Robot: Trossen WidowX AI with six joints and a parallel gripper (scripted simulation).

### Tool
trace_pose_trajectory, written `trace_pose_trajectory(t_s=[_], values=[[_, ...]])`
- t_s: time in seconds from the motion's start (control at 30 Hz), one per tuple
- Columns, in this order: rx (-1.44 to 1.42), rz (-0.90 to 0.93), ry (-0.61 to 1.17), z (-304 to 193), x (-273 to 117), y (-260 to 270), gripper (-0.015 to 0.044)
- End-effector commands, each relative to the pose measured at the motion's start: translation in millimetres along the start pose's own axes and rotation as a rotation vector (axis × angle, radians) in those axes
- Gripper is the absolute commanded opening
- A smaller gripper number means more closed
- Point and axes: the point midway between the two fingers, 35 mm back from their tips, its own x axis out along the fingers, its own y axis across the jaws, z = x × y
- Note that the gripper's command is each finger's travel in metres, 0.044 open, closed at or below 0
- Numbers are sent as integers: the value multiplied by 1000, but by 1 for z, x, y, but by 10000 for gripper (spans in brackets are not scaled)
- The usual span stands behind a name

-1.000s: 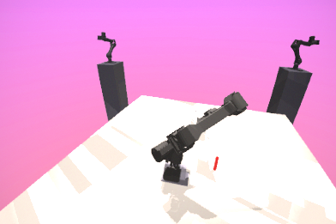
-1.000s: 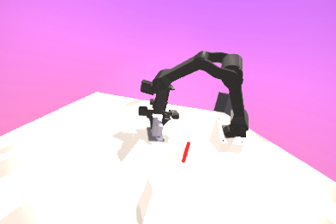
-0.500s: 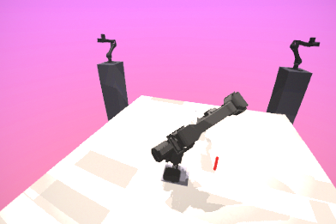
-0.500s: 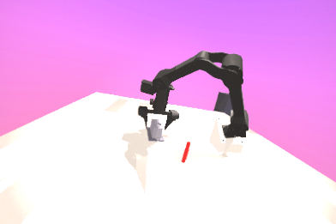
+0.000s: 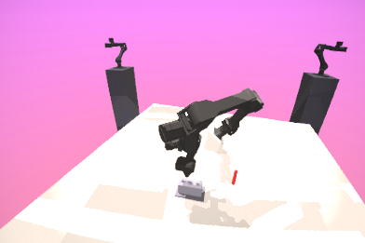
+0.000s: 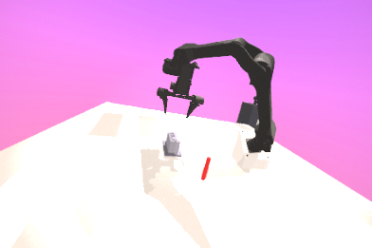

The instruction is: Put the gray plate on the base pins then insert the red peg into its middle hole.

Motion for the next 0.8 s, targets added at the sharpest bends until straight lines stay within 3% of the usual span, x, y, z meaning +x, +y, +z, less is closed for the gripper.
trace_pose_trajectory(t_s=[0.0,0.13,0.57,0.77], values=[[-6,-23,7,-1,1,-1,440],[-34,-23,5,-19,-2,-4,440],[-301,-25,15,-170,-6,-79,440],[-331,-24,19,-183,-3,-88,440]])
